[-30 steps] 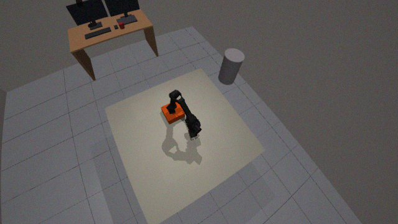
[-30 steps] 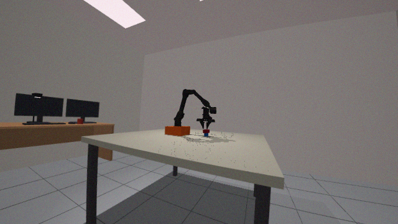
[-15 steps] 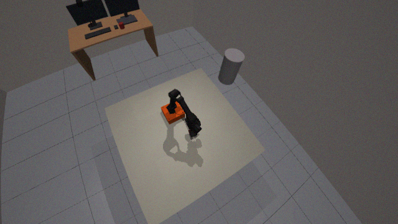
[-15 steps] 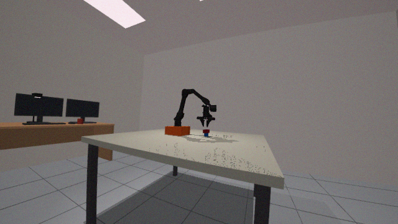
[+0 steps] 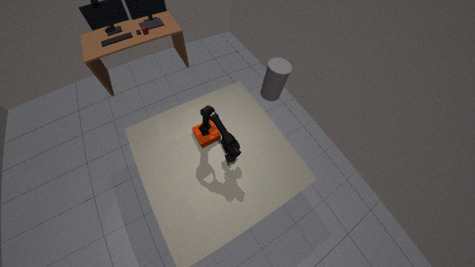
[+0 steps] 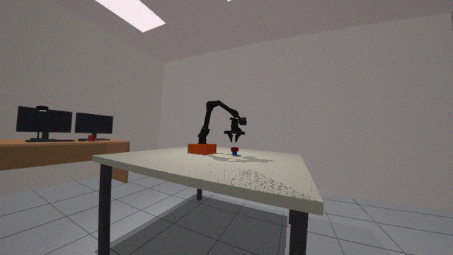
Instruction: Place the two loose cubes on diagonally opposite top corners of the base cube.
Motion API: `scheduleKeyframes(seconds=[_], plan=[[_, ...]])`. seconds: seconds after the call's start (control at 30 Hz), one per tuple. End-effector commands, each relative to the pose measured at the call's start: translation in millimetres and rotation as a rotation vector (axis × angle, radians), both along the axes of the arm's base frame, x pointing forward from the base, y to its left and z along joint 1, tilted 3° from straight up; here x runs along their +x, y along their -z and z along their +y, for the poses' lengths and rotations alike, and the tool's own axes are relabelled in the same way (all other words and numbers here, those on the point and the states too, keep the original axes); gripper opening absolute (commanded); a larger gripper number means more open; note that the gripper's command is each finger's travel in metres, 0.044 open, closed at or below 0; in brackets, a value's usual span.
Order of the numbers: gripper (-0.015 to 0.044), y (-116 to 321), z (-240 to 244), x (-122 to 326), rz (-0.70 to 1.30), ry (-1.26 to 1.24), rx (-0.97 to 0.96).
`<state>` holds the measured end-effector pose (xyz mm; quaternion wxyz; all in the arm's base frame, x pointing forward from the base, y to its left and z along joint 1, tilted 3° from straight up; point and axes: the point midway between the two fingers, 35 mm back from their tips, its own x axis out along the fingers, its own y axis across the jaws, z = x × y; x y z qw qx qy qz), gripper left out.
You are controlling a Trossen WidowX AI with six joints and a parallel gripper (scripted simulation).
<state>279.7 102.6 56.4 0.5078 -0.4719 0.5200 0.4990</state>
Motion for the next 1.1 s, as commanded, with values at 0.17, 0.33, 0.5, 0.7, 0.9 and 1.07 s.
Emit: scheduleKeyframes(seconds=[0.17,0.33,0.5,0.7,0.9,1.07], plan=[[0.0336,-8.8,-0.2,0.4,-0.001,0.000,0.000],[0.0400,-12.6,-0.2,0.5,-0.001,0.000,0.000],[0.0400,-11.1,19.3,-5.4,0.003,0.001,0.000],[0.0400,-16.7,99.9,-41.6,0.005,0.001,0.007],[0.0400,-18.8,129.4,-63.1,0.008,0.001,0.009],[0.0400,-18.8,129.4,-63.1,0.008,0.001,0.009]])
